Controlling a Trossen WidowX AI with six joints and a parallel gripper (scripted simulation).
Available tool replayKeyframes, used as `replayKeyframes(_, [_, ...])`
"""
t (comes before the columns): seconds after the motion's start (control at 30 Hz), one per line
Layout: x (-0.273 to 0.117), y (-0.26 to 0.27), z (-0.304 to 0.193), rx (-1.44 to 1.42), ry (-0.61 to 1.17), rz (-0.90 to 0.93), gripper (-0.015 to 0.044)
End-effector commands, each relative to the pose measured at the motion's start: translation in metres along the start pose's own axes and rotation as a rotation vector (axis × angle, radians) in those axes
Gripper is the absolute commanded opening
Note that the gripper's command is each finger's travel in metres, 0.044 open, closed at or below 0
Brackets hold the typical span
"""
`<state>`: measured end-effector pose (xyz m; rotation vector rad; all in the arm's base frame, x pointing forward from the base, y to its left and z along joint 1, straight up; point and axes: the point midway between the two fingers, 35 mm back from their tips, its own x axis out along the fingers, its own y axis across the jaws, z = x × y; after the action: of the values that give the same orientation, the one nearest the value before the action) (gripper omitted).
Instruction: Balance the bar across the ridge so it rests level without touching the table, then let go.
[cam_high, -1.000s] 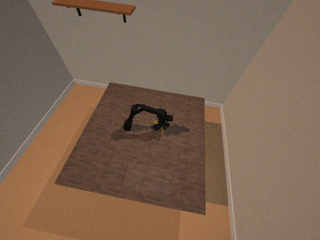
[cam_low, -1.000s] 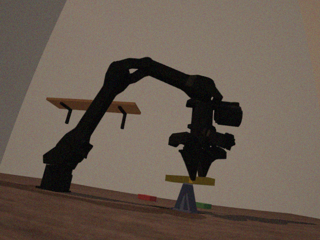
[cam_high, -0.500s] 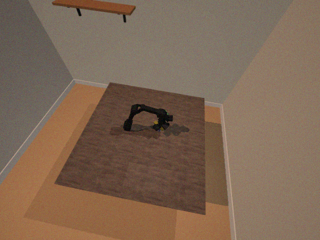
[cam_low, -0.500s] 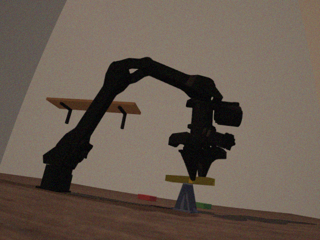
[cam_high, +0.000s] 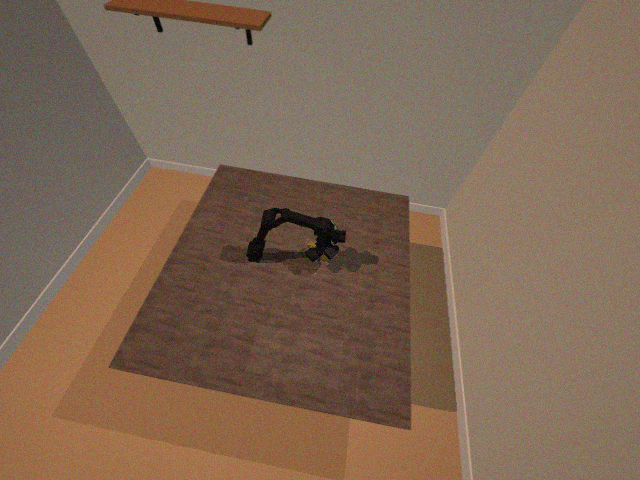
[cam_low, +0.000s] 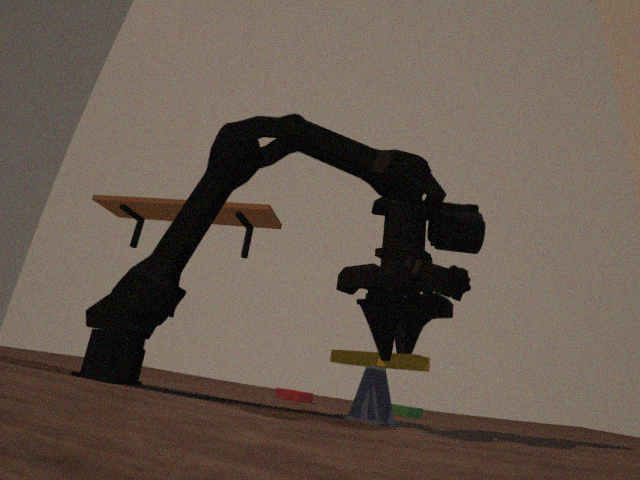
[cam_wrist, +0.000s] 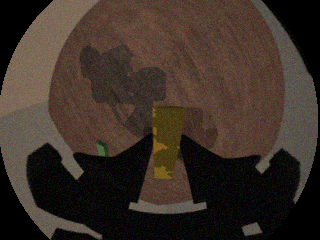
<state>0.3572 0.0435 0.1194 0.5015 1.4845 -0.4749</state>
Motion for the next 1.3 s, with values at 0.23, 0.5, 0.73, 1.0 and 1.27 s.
replayKeyframes(0.23, [0.0, 0.0, 0.0, 0.0, 0.0, 0.0, 0.0185])
replayKeyframes(0.5, [0.0, 0.0, 0.0, 0.0, 0.0, 0.0, 0.0316])
replayKeyframes(0.73, [0.0, 0.0, 0.0, 0.0, 0.0, 0.0, 0.044])
replayKeyframes(1.0, [-0.082, 0.001, 0.001, 0.0, -0.03, 0.028, 0.044])
replayKeyframes(1.27, [-0.1, -0.001, -0.001, 0.0, -0.037, 0.034, 0.044])
